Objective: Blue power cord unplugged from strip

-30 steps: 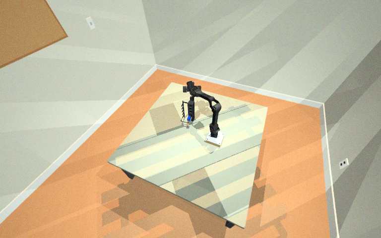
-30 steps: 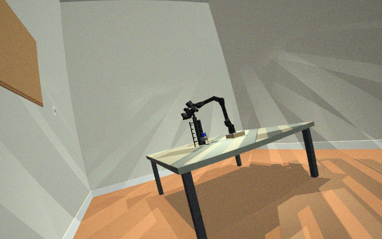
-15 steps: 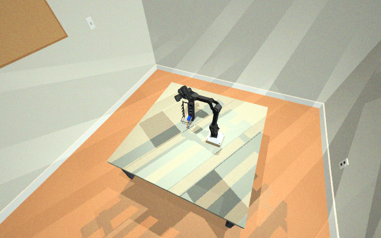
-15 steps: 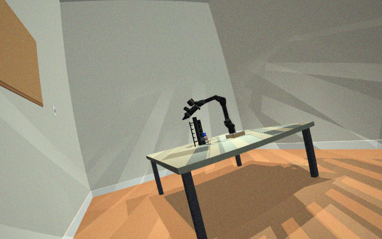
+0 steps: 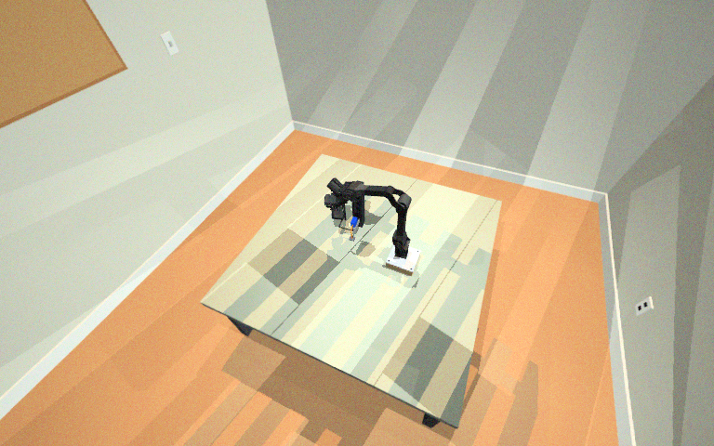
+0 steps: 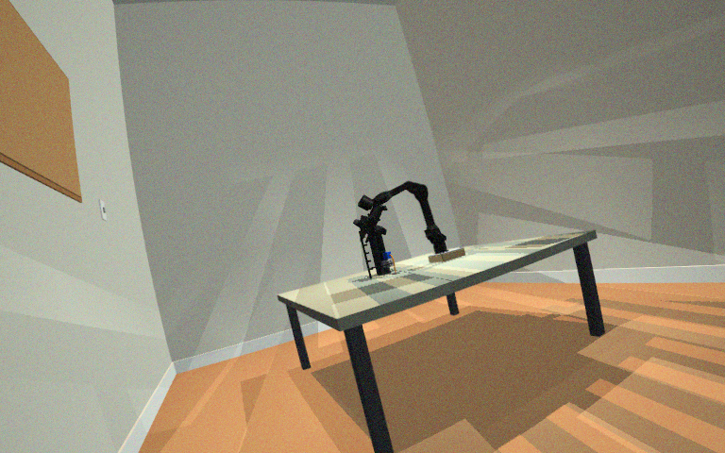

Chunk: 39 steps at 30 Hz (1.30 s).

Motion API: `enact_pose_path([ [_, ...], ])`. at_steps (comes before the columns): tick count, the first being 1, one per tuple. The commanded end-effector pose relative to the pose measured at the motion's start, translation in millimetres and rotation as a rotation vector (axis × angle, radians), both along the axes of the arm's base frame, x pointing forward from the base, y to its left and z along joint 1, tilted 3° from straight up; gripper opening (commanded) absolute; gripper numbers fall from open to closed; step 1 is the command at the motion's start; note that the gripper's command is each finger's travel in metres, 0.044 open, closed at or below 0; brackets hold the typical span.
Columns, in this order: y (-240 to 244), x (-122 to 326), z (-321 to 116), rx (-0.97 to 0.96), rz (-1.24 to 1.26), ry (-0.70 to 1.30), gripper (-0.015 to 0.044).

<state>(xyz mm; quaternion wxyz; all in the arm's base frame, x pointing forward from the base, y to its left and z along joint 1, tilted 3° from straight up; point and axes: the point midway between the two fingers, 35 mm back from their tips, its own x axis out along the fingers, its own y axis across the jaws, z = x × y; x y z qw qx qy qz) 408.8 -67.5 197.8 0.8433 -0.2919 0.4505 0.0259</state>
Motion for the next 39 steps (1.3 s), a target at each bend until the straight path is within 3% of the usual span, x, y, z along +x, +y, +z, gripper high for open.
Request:
enact_pose_path([
  [1, 20.8, -25.1, -34.4, -0.08, 0.293, 0.234, 0.016],
  [10, 31.8, -103.6, -81.6, -0.172, 0.98, 0.712, 0.016],
  [39, 8.5, -104.7, -80.8, -0.172, 0.992, 0.72, 0.016],
])
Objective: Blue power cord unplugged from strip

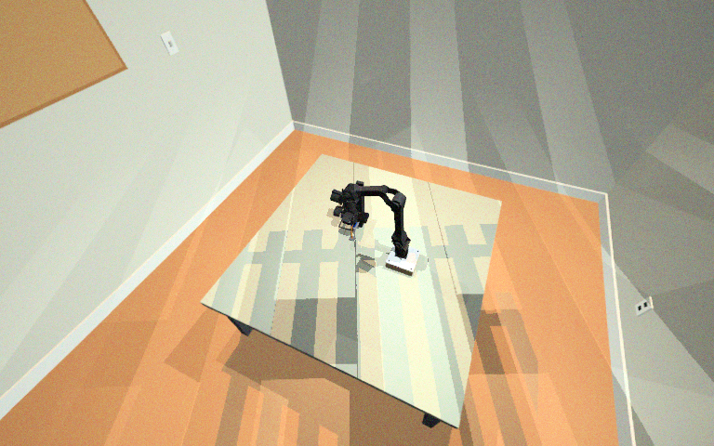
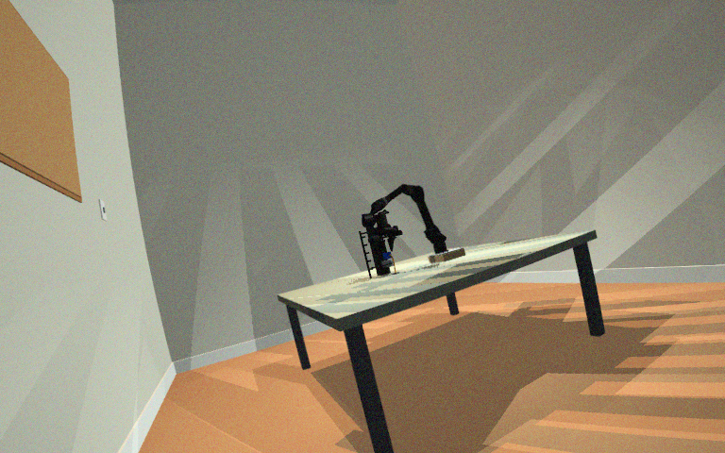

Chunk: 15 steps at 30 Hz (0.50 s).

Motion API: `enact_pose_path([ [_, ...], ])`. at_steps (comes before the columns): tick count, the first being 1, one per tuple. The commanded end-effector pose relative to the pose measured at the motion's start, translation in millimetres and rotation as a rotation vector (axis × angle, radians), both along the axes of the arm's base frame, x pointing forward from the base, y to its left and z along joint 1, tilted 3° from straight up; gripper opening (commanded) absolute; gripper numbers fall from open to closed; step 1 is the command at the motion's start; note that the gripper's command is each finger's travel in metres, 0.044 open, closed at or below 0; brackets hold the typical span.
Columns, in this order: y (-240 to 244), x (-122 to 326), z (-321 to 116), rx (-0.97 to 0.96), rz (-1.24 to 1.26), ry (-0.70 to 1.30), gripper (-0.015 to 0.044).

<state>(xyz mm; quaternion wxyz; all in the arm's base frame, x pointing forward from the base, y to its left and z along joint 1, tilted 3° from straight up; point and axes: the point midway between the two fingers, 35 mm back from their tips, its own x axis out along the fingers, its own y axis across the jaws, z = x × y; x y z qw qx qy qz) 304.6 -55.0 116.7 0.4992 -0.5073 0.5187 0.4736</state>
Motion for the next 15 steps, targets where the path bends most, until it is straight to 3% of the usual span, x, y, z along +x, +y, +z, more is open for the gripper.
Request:
enact_pose_path([
  [1, -5.7, -0.6, 0.3, 0.003, 0.001, 0.001, 0.016],
  [15, -20.8, -2.2, -1.2, 0.002, 0.001, 0.001, 0.016],
])
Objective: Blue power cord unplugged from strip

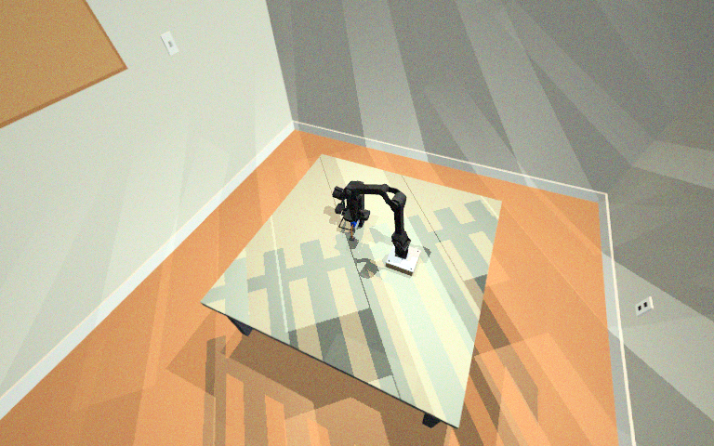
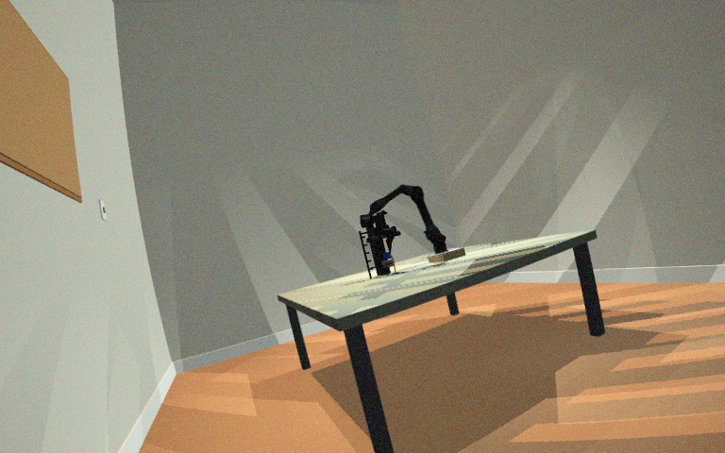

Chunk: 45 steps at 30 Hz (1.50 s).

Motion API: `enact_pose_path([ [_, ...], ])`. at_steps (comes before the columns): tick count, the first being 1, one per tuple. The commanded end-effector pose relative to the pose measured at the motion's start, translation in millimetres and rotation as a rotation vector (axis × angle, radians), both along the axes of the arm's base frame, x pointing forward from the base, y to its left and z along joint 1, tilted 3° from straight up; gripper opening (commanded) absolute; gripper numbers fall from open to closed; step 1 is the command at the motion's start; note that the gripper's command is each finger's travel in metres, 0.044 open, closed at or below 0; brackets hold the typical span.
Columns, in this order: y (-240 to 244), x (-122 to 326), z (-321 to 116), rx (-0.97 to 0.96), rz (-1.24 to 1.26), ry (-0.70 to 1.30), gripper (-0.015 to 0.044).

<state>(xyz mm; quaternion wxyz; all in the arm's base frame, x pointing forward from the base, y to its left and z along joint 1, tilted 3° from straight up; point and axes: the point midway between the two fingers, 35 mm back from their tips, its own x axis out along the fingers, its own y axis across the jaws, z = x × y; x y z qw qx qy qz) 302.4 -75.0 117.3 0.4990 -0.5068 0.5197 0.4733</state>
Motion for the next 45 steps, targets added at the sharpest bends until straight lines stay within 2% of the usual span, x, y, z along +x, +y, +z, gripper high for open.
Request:
enact_pose_path([
  [1, -0.8, 0.0, -2.9, 0.003, 0.003, 0.0, 0.016],
  [10, -1.4, 0.0, -11.5, 0.003, 0.003, 0.0, 0.016],
  [14, -1.7, 0.7, -9.0, -0.001, 0.0, -0.002, 0.0055],
  [22, -1.7, 0.7, -9.0, -0.001, 0.0, -0.002, 0.0002],
  [45, 31.9, 4.1, -10.9, 0.004, 0.001, -0.002, 0.0],
])
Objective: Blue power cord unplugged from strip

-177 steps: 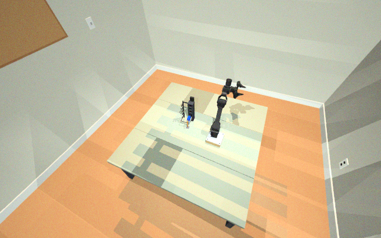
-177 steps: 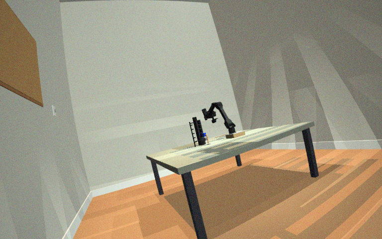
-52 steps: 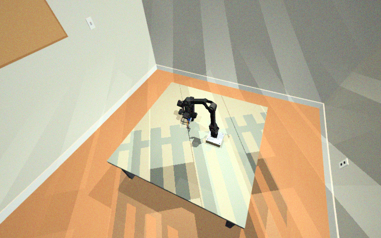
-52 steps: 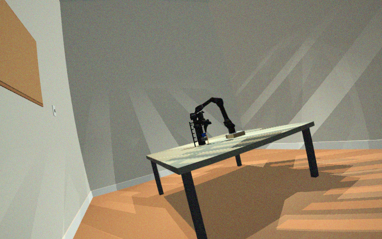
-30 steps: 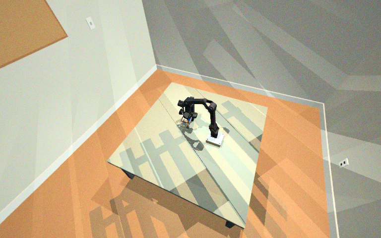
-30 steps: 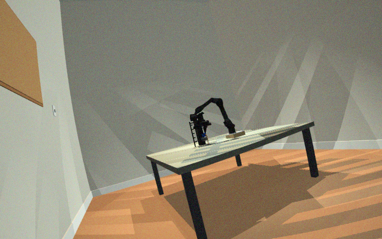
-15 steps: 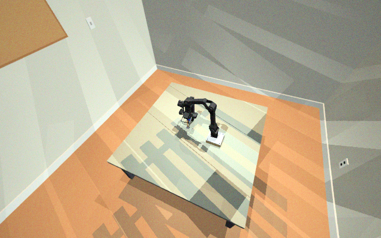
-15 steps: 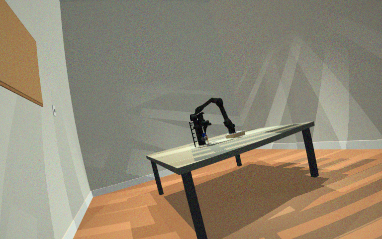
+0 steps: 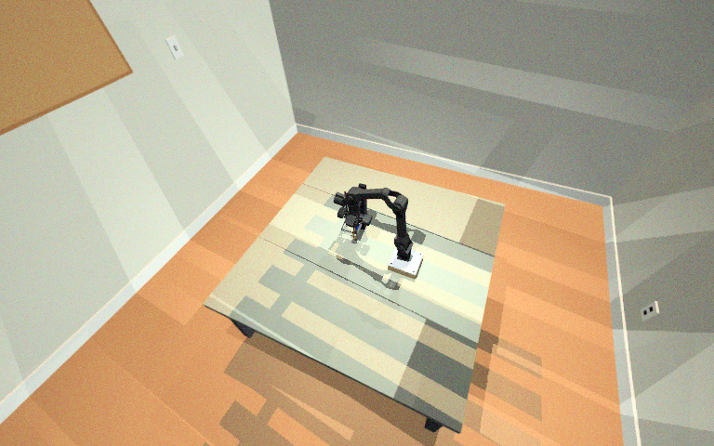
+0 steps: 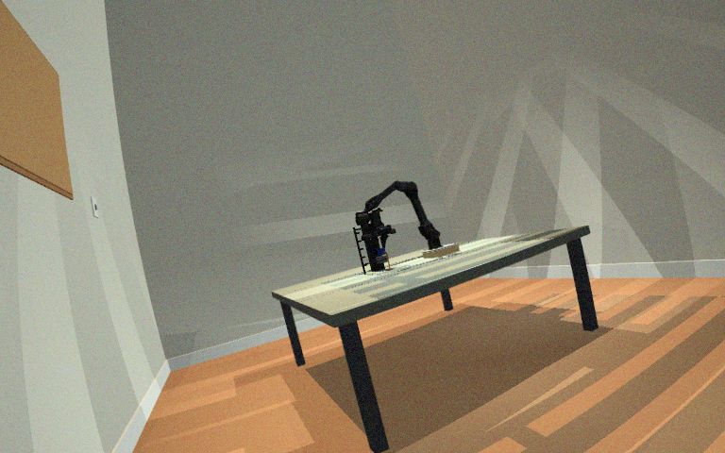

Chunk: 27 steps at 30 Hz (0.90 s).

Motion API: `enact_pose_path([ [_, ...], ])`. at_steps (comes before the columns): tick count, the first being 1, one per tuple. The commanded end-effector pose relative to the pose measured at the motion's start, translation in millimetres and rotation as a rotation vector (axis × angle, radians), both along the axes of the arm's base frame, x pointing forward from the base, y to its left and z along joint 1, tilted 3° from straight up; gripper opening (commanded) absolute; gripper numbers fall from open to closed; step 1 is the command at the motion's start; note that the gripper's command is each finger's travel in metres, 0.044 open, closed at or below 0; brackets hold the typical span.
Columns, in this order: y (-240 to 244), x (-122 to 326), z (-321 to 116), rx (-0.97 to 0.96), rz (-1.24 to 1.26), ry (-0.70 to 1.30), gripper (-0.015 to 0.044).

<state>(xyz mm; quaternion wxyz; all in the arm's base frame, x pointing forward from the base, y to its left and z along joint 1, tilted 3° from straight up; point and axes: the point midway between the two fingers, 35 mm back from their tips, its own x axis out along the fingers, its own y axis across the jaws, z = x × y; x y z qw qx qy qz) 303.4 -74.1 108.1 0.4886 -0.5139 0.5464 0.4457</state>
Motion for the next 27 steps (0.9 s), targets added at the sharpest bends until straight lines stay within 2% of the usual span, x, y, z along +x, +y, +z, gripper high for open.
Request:
enact_pose_path([
  [1, 32.7, 3.2, -1.8, 0.076, 0.039, -0.005, 0.0],
  [14, 54.1, 2.6, -3.5, 0.079, 0.04, -0.004, 0.0],
  [27, 42.4, 1.2, -2.3, 0.078, 0.04, -0.003, 0.0341],
])
